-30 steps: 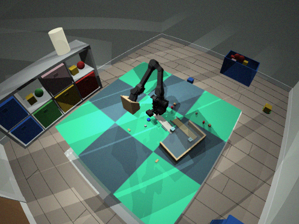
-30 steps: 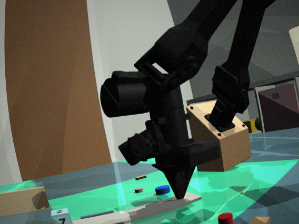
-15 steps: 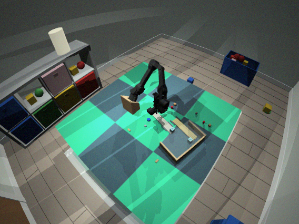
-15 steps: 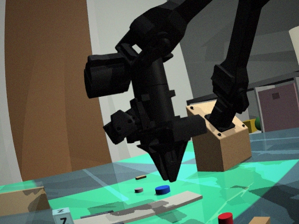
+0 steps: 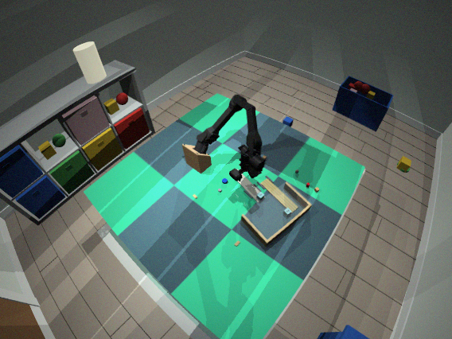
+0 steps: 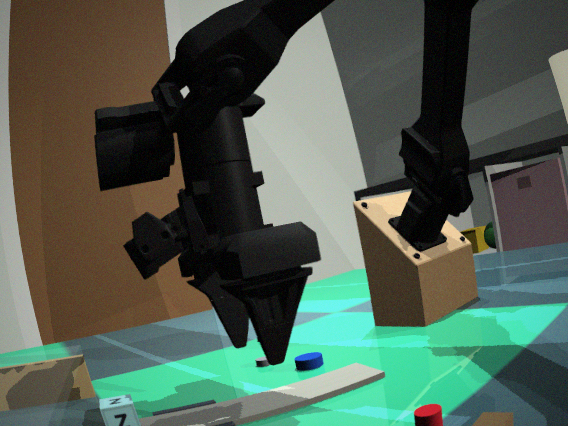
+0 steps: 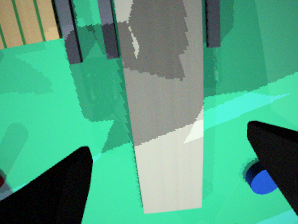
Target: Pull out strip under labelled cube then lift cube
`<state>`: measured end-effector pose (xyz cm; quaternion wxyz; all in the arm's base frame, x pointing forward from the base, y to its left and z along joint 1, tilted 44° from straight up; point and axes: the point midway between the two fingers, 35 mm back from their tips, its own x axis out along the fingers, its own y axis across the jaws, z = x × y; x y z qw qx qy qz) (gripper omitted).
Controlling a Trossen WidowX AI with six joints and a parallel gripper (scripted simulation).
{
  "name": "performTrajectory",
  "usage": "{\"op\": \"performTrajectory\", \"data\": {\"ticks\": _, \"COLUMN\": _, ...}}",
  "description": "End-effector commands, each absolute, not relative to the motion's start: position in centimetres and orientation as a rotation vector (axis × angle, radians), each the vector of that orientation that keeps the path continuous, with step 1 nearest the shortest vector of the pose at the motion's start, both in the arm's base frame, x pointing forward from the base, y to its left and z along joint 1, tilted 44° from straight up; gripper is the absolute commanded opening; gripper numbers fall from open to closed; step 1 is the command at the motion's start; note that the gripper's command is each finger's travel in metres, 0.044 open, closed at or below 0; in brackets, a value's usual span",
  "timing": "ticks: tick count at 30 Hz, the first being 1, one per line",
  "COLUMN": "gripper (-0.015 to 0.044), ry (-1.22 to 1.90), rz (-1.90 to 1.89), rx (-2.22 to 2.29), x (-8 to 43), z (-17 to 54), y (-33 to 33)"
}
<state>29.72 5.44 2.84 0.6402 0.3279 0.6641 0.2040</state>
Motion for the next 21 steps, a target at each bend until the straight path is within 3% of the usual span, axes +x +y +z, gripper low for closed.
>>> {"op": "performTrajectory", "data": {"ticks": 1, "gripper": 0.0440, "ry": 1.515, "rz": 0.466, "rx": 0.739, "x": 31.1, "z": 2.8, "y": 5.0}}
{"op": "performTrajectory", "data": {"ticks": 21, "gripper": 0.0440, "ry": 1.510, "rz": 0.466, "rx": 0.736, "x": 39.2, "z": 2.6, "y": 2.9}}
